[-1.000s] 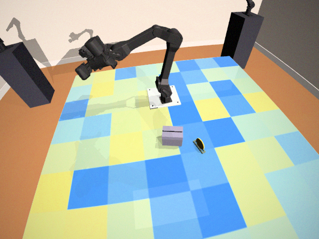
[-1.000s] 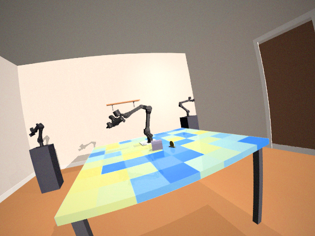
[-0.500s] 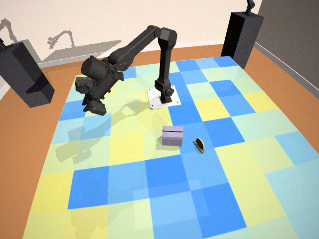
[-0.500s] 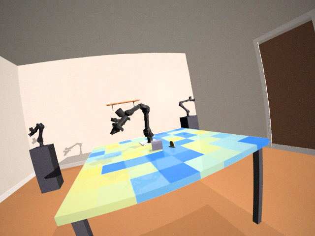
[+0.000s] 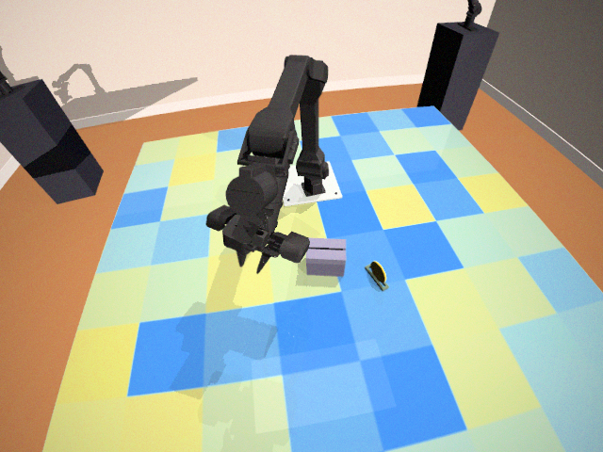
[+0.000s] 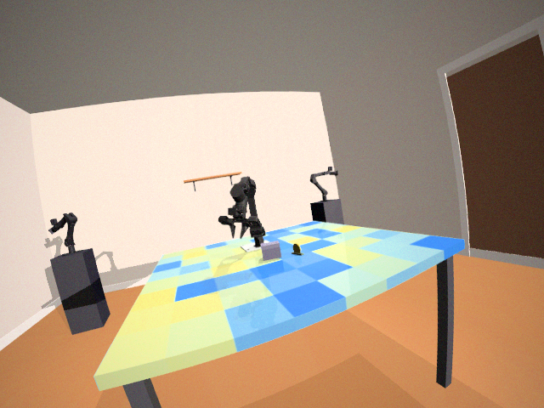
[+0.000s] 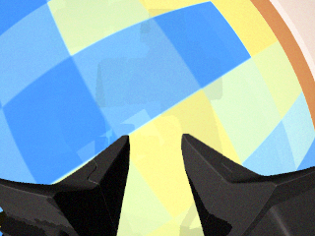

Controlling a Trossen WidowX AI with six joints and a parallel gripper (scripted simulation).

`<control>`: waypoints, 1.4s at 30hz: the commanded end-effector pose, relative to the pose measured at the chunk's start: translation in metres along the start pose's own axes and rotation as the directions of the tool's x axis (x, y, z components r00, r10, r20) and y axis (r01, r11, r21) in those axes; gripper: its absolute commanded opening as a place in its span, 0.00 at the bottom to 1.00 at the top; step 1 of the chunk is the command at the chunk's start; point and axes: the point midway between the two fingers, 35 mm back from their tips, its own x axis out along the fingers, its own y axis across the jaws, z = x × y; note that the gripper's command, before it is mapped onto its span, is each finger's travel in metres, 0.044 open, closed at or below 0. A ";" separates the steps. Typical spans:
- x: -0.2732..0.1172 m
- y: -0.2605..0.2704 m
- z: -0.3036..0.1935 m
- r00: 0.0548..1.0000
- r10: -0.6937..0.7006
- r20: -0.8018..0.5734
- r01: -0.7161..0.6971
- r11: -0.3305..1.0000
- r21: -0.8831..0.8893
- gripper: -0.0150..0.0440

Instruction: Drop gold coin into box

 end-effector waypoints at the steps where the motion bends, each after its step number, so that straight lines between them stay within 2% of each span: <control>1: -0.008 0.058 -0.012 0.992 0.095 -0.086 -0.107 0.983 -0.151 0.53; 7: -0.038 0.155 -0.056 0.941 0.192 -0.279 -0.296 0.866 -0.403 0.53; 14: -0.083 0.231 -0.120 0.861 0.172 -0.478 -0.463 0.653 -0.599 0.53; 18: -0.083 0.233 -0.122 0.859 0.170 -0.483 -0.467 0.647 -0.603 0.53; 22: -0.055 0.239 -0.136 0.859 0.170 -0.483 -0.467 0.647 -0.603 0.53; 42: -0.026 0.245 -0.149 0.859 0.170 -0.483 -0.467 0.647 -0.603 0.53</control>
